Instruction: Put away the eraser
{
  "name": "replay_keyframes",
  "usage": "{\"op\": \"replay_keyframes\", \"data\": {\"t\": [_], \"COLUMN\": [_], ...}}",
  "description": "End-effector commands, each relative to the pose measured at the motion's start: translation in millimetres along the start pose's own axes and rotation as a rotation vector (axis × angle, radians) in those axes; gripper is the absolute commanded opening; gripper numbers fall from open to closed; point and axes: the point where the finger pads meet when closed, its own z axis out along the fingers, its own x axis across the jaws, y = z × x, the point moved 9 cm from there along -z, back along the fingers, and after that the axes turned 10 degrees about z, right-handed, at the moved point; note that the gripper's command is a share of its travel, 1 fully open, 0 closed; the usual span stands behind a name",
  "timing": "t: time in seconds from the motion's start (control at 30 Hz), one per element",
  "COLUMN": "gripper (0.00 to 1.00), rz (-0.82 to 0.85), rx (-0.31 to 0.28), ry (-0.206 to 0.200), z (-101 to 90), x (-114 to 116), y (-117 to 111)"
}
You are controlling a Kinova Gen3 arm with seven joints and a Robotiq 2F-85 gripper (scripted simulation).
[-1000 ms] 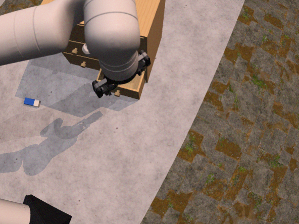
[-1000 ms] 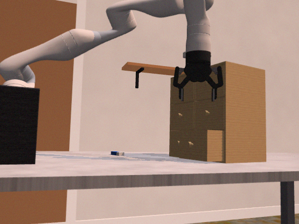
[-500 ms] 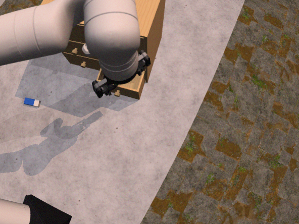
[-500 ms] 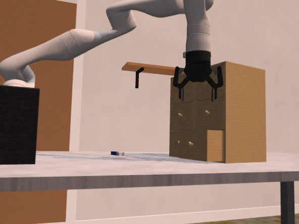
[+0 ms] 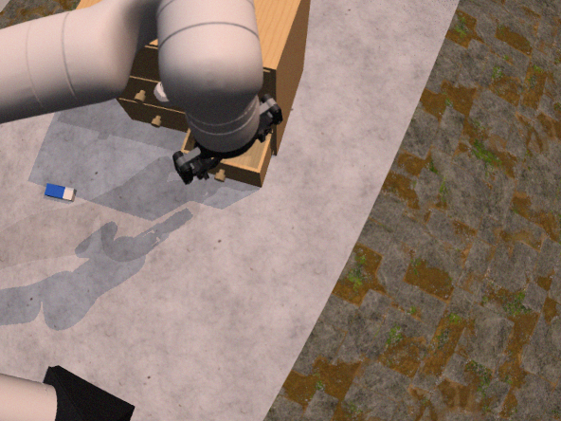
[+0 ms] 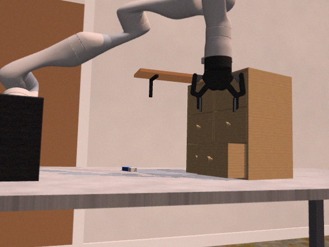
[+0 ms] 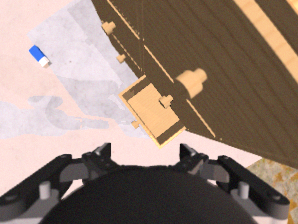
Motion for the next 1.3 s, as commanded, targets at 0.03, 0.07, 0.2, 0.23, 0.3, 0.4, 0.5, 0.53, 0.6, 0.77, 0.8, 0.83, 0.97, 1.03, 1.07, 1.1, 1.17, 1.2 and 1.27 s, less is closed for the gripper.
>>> {"op": "replay_keyframes", "data": {"t": [0.03, 0.07, 0.2, 0.23, 0.3, 0.4, 0.5, 0.53, 0.6, 0.77, 0.8, 0.83, 0.97, 1.03, 1.07, 1.1, 1.17, 1.2, 1.27], "gripper": [1.00, 1.00, 1.00, 1.00, 1.00, 1.00, 1.00, 1.00, 1.00, 1.00, 1.00, 1.00, 1.00, 1.00, 1.00, 1.00, 1.00, 1.00, 1.00], "rz": [-0.014, -0.013, -0.001, 0.004, 0.018, 0.034, 0.062, 0.073, 0.098, 0.178, 0.197, 0.216, 0.258, 0.299, 0.322, 0.344, 0.390, 0.413, 0.460], "rx": [0.000, 0.000, 0.000, 0.000, -0.001, -0.002, -0.003, -0.004, -0.006, -0.011, -0.012, -0.013, -0.016, -0.019, -0.020, -0.022, -0.025, -0.027, -0.030], "ry": [0.006, 0.006, 0.005, 0.005, 0.006, 0.007, 0.010, 0.011, 0.013, 0.016, 0.017, 0.018, 0.018, 0.022, 0.023, 0.024, 0.026, 0.027, 0.029], "z": [1.3, 1.3, 0.8, 0.3, -1.5, -2.8, -7.2, -8.6, -11.8, -21.1, -23.2, -25.4, -29.2, -35.1, -37.6, -40.2, -45.5, -48.2, -53.6], "x": [2, 2, 1, 0, -1, -1, -4, -5, -7, -13, -14, -16, -19, -22, -24, -26, -29, -31, -34], "y": [-2, -1, 0, 0, 0, 1, 1, 2, 4, 9, 10, 11, 15, 17, 19, 20, 23, 25, 28]}}
